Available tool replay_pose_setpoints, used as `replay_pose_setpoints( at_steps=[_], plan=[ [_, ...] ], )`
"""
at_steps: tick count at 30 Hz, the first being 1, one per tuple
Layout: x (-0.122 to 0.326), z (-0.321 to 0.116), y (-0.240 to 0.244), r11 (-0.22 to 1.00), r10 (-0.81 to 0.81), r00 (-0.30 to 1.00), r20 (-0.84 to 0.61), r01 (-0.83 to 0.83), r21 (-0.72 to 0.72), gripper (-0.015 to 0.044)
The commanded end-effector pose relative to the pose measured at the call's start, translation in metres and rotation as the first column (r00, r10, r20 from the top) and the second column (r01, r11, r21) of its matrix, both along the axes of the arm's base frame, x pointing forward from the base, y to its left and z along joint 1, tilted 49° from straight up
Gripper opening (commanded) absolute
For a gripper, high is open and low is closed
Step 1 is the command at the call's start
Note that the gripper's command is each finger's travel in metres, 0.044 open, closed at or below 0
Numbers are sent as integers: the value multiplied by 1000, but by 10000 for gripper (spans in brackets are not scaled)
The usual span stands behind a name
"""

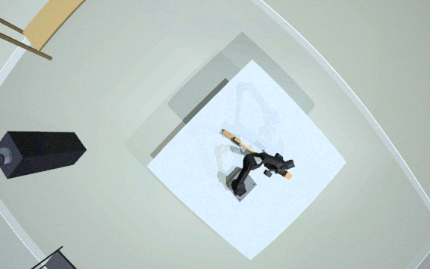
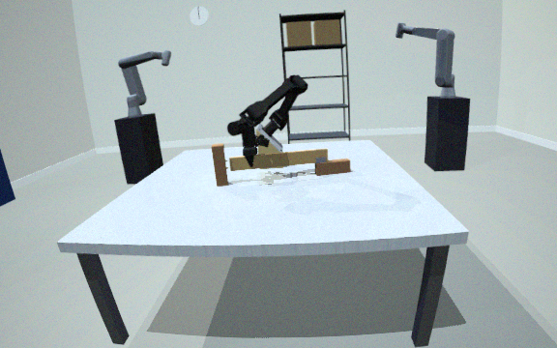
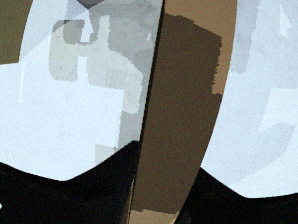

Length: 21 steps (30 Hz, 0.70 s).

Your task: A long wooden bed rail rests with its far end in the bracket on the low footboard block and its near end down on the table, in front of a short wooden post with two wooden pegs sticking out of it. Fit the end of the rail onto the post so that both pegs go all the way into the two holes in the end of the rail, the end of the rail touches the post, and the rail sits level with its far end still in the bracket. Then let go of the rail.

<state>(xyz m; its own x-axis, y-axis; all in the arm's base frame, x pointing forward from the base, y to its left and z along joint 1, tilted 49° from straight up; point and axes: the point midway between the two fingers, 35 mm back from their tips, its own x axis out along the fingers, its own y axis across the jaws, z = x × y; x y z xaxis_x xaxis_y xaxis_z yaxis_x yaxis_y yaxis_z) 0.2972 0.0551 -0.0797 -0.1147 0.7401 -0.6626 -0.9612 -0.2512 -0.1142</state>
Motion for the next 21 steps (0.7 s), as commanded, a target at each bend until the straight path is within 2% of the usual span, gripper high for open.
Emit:
replay_pose_setpoints(
  at_steps=[1, 21],
  plan=[
    [2, -1, -3, 1000, -3, 1000, 5, 3, -1, 0],
    [3, -5, -7, 1000, -3, 1000, 6, 3, -2, 0]
  ],
)
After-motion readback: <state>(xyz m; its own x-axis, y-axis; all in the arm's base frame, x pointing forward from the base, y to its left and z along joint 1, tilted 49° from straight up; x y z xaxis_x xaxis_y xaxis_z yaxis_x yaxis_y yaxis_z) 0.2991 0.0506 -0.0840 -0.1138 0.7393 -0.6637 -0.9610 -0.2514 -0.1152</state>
